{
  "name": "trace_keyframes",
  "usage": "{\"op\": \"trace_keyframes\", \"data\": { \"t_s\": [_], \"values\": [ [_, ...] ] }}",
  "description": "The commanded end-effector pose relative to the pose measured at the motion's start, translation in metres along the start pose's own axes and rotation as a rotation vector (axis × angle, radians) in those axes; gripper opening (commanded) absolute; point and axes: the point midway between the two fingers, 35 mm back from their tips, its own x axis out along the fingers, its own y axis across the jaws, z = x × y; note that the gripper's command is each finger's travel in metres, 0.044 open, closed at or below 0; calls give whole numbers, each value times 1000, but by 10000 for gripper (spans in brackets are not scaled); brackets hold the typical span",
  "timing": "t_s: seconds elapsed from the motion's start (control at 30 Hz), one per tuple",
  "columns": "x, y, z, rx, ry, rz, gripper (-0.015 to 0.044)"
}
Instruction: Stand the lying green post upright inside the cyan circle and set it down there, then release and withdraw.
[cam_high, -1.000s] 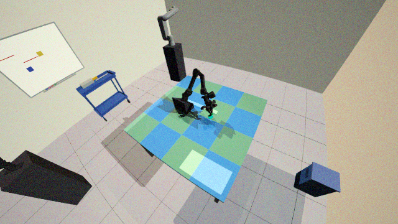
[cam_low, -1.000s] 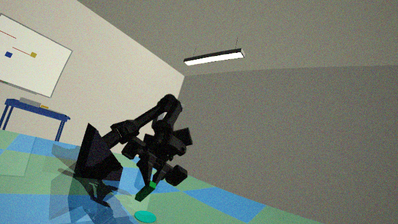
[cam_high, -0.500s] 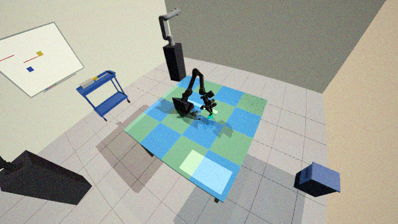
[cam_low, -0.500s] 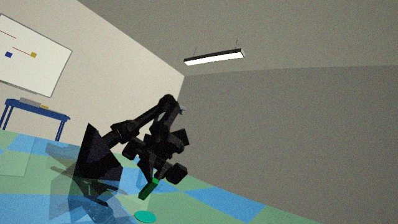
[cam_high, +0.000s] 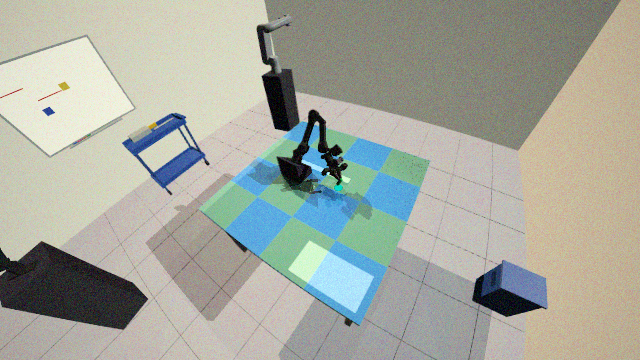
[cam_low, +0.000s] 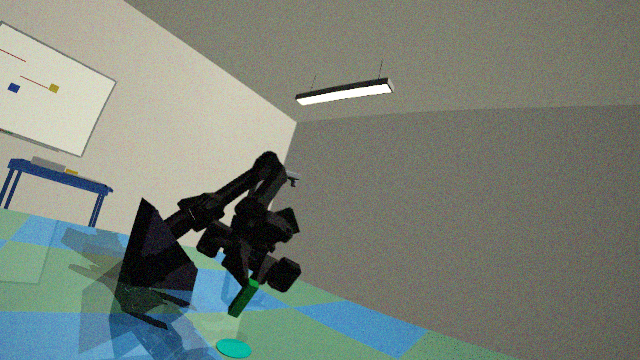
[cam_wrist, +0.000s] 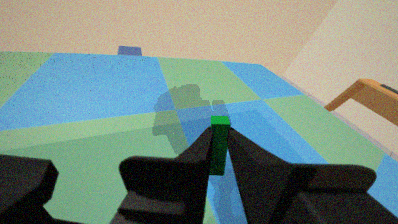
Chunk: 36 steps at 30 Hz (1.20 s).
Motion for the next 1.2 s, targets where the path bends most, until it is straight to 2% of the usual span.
{"op": "trace_keyframes", "data": {
  "t_s": [0.0,1.17],
  "values": [
    [-5,0,1,19,-28,7,23],
    [-42,-1,9,174,-241,89,23]
  ]
}}
